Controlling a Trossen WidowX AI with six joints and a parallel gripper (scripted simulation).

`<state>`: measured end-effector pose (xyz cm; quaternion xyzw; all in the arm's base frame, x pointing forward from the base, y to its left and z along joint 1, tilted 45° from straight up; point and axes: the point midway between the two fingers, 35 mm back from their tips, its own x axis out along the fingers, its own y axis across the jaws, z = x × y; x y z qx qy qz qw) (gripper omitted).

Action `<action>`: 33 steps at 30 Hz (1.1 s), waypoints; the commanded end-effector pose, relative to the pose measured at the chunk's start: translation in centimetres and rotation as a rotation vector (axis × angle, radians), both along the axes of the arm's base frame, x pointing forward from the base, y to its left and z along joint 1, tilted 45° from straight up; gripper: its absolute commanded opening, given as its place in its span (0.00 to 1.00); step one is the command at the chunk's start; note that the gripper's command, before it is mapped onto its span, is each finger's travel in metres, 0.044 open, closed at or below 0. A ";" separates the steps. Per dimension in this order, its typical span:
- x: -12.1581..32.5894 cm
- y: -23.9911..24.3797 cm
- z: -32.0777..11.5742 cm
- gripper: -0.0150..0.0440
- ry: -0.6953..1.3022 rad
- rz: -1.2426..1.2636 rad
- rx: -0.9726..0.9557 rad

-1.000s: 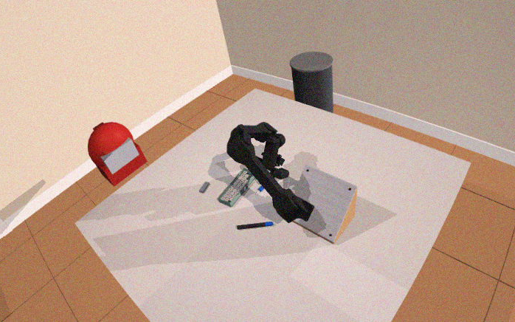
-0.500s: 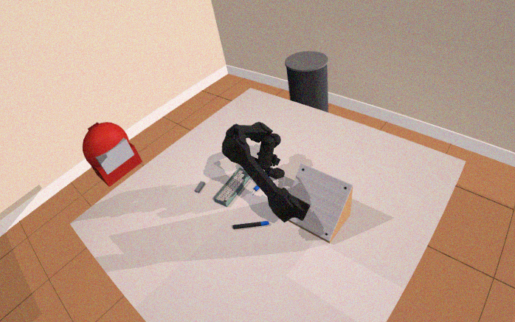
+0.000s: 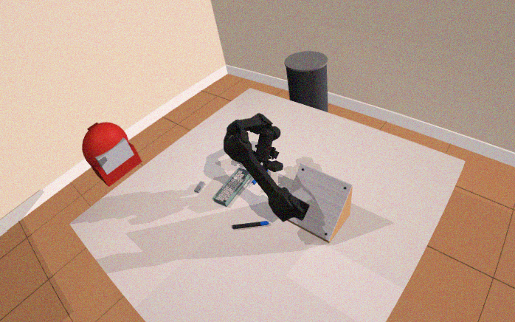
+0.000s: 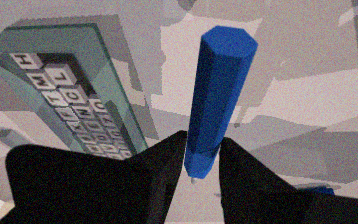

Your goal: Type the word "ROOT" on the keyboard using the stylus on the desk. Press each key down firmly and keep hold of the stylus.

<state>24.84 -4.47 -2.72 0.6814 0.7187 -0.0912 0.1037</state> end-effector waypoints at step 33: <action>2.3 1.0 0.6 0.25 -0.567 0.067 -0.447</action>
